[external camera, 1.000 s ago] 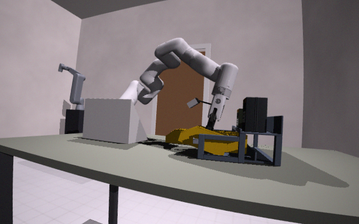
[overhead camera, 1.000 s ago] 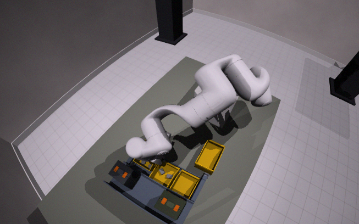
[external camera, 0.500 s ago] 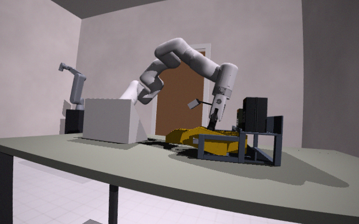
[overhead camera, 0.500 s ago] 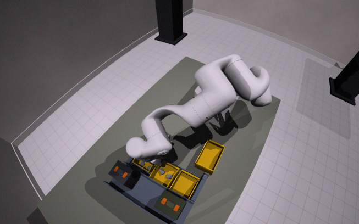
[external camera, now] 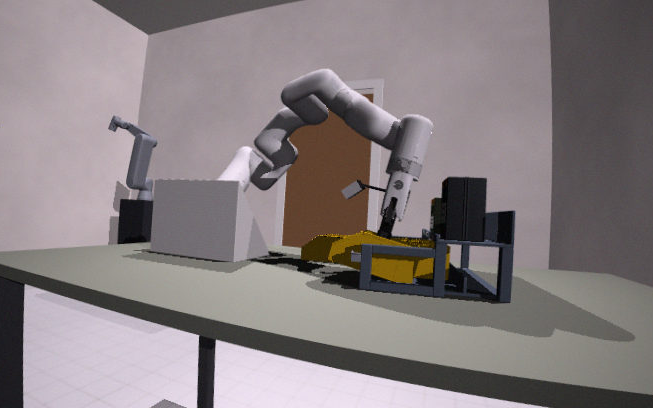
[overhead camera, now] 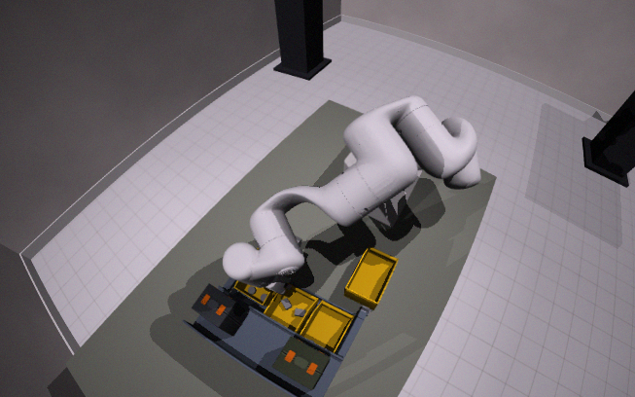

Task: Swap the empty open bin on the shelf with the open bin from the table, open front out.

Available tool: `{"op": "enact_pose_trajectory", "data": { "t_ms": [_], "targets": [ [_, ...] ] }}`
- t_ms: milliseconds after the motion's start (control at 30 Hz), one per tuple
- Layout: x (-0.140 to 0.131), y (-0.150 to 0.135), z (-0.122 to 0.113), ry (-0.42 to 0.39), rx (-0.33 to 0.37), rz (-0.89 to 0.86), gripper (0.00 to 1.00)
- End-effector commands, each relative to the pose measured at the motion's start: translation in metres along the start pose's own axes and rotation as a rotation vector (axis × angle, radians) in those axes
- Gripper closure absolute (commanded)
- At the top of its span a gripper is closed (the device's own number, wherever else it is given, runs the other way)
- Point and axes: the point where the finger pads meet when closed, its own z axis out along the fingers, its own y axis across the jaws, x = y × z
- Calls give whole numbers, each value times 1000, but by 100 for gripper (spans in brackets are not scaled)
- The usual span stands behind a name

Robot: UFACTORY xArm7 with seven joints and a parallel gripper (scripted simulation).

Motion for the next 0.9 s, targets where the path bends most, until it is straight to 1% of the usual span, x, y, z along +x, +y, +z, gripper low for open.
{"op": "enact_pose_trajectory", "data": {
  "t_ms": [0, 867],
  "targets": [
    [-1, -1, -3, -5, 3, 1, 100],
    [-4, -1, -3, -13, 3, 1, 100]
  ]
}}
